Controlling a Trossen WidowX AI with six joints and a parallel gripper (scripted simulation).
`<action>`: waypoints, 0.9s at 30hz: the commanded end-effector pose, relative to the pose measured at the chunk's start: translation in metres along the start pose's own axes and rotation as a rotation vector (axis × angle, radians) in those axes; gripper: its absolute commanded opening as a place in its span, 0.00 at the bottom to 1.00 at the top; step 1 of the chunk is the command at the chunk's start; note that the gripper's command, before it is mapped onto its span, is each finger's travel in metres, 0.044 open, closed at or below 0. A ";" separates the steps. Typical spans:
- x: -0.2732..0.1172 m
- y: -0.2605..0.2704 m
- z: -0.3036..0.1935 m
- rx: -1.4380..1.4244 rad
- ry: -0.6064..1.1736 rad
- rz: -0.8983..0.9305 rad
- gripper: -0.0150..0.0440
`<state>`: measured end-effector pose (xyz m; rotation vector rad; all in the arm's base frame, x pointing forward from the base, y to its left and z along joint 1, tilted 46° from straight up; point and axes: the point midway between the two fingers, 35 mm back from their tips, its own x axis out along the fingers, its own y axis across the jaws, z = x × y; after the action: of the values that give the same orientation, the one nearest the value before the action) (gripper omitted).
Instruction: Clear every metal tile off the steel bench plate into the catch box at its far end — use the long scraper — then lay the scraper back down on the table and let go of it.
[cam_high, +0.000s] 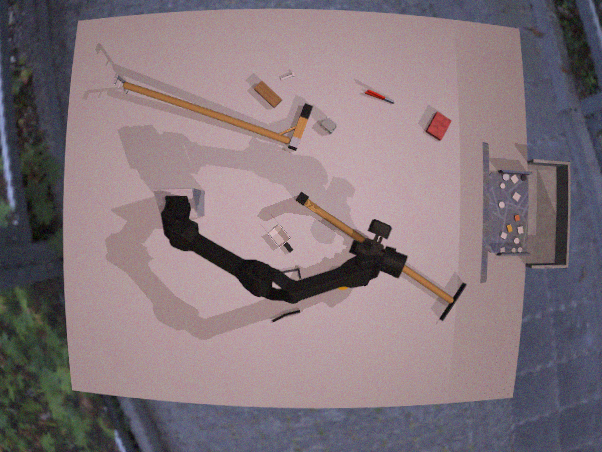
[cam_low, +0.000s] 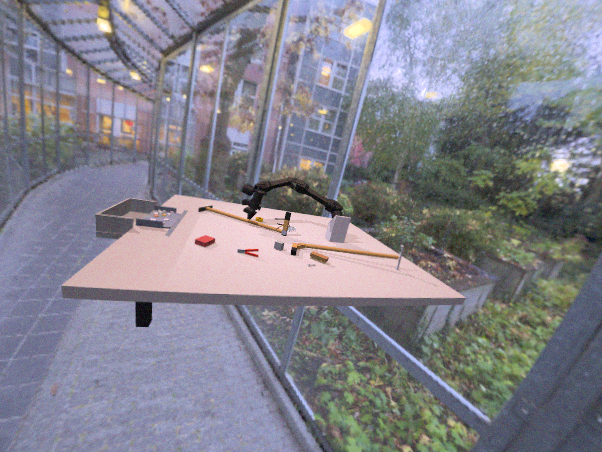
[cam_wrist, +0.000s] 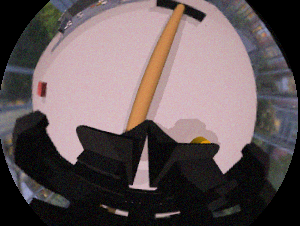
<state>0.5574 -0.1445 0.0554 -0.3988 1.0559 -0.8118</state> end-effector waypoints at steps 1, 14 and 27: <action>0.005 0.009 -0.003 -0.005 0.009 0.004 0.25; -0.035 0.003 0.009 0.000 0.001 0.003 0.25; -0.069 -0.001 0.016 -0.009 -0.021 0.007 0.25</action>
<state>0.5561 -0.0958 0.0972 -0.4015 1.0509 -0.7964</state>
